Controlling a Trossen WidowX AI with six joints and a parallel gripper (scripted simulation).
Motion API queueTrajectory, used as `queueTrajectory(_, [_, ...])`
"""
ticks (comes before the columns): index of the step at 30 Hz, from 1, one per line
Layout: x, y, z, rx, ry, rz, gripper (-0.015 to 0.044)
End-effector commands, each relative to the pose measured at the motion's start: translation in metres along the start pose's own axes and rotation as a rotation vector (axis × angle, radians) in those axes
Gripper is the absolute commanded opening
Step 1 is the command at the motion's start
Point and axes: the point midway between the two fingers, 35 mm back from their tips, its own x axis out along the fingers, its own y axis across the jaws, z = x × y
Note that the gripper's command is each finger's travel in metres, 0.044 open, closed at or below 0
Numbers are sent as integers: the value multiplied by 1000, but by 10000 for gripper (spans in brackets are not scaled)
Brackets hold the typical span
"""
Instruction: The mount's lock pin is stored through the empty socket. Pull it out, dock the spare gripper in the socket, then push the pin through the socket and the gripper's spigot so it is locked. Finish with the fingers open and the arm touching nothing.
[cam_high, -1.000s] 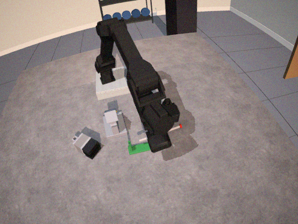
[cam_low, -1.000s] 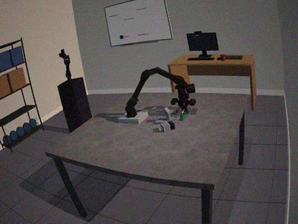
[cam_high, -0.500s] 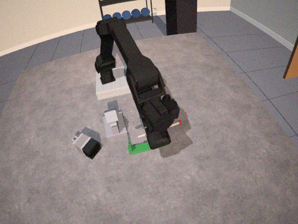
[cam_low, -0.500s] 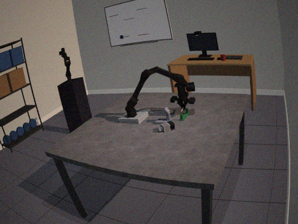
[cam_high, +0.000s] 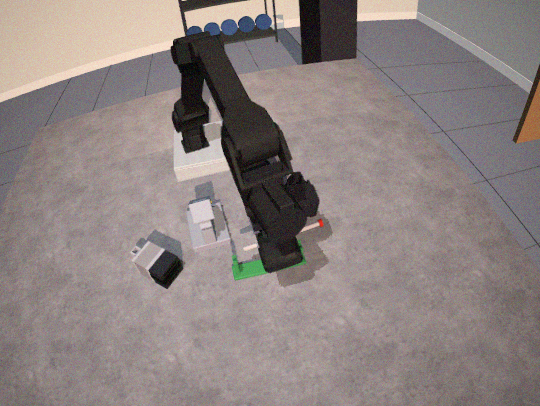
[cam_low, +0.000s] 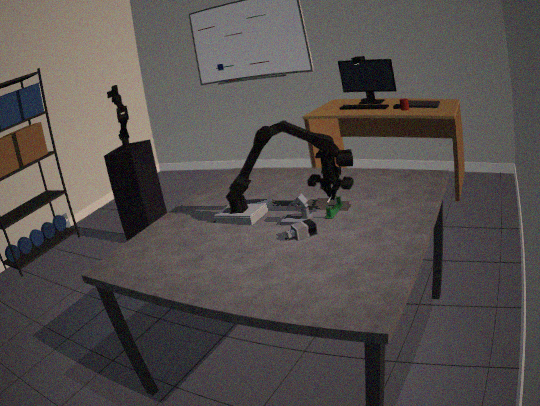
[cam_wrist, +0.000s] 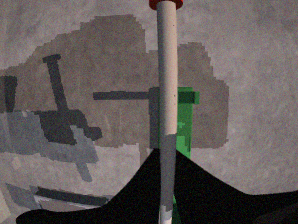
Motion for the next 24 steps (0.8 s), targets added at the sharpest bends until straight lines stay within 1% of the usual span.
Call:
queueTrajectory(1, [-8,-4,-13,2,1,-8,0])
queueTrajectory(13, [-24,-8,-42,9,3,-8,0])
queueTrajectory(24, [-11,-9,-44,9,3,0,0])
